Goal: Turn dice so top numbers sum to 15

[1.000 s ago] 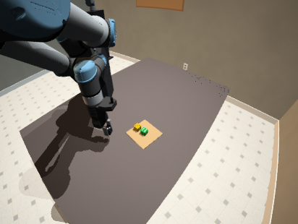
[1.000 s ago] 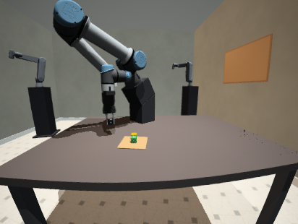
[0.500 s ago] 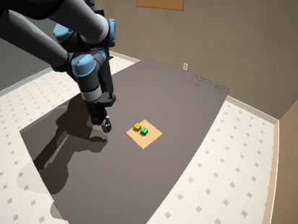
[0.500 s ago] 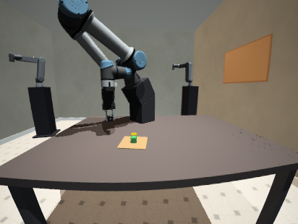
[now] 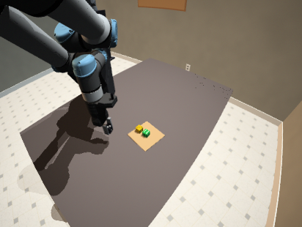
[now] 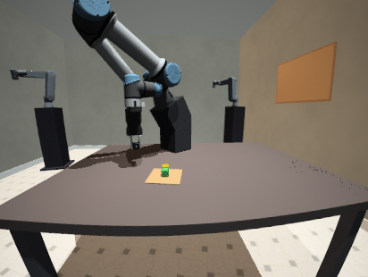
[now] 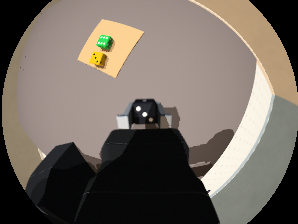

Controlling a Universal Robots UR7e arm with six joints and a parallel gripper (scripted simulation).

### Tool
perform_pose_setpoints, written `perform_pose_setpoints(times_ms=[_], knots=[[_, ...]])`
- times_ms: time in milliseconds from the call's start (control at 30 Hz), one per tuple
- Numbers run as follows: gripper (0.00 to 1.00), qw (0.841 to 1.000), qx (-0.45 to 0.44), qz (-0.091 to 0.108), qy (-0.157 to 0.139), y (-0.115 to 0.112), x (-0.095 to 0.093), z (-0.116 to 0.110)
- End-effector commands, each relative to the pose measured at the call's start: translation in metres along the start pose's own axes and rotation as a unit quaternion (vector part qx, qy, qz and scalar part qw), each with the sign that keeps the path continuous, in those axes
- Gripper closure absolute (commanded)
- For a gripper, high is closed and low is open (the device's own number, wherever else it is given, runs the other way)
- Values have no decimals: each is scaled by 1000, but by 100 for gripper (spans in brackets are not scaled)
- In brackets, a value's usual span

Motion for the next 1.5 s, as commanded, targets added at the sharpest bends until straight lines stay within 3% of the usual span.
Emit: perform_pose_setpoints(times_ms=[0,400,867,1233,1467], knots=[[43,1000,-2,0,0,0,0,0],[43,1000,-30,0,0,1,0,1],[43,991,-134,0,0,5,-2,4],[43,965,-263,1,0,8,-4,7],[43,931,-365,1,0,11,-5,8]])
Point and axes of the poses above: the point where the finger pads meet when closed, its own x axis back along the fingers, its own y axis across the jaws, z = x × y, the point moved 5 cm from there along x, back along the fingers, and after that the axes turned 1 degree about x, right-handed, at the moved point
